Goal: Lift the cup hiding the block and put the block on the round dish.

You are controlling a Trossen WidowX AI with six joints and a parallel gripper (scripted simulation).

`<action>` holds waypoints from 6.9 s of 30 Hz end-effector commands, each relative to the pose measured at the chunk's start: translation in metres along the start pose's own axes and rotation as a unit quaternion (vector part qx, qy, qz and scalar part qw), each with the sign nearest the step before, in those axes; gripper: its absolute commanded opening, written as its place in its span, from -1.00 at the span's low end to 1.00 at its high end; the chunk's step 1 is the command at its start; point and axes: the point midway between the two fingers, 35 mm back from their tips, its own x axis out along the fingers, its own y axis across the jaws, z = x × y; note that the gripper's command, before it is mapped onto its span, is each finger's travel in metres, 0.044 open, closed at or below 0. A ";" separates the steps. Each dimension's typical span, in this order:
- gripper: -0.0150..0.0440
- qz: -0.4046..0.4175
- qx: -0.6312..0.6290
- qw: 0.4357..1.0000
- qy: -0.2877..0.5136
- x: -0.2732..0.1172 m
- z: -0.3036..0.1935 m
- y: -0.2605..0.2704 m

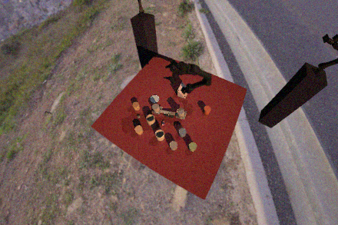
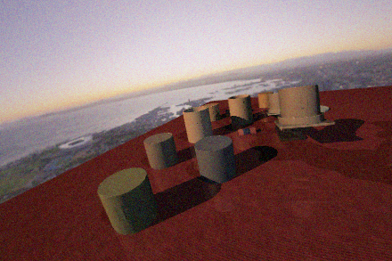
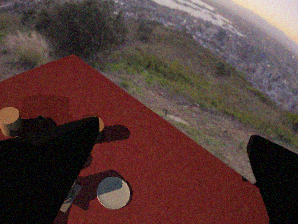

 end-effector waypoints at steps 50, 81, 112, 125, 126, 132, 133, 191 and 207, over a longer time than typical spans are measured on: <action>1.00 0.592 -0.233 0.769 0.065 0.029 -0.197 0.088; 1.00 0.404 -0.029 0.802 0.438 0.116 -0.183 0.144; 1.00 0.080 0.171 0.799 0.570 0.198 -0.204 0.208; 1.00 0.081 0.171 0.799 0.570 0.205 -0.222 0.215; 1.00 0.081 0.171 0.799 0.570 0.206 -0.224 0.216; 1.00 0.081 0.171 0.799 0.570 0.209 -0.232 0.220; 1.00 0.081 0.171 0.799 0.570 0.210 -0.234 0.220; -0.49 0.082 0.175 0.800 0.568 0.218 -0.251 0.229; -0.49 0.082 0.179 0.801 0.565 0.213 -0.232 0.223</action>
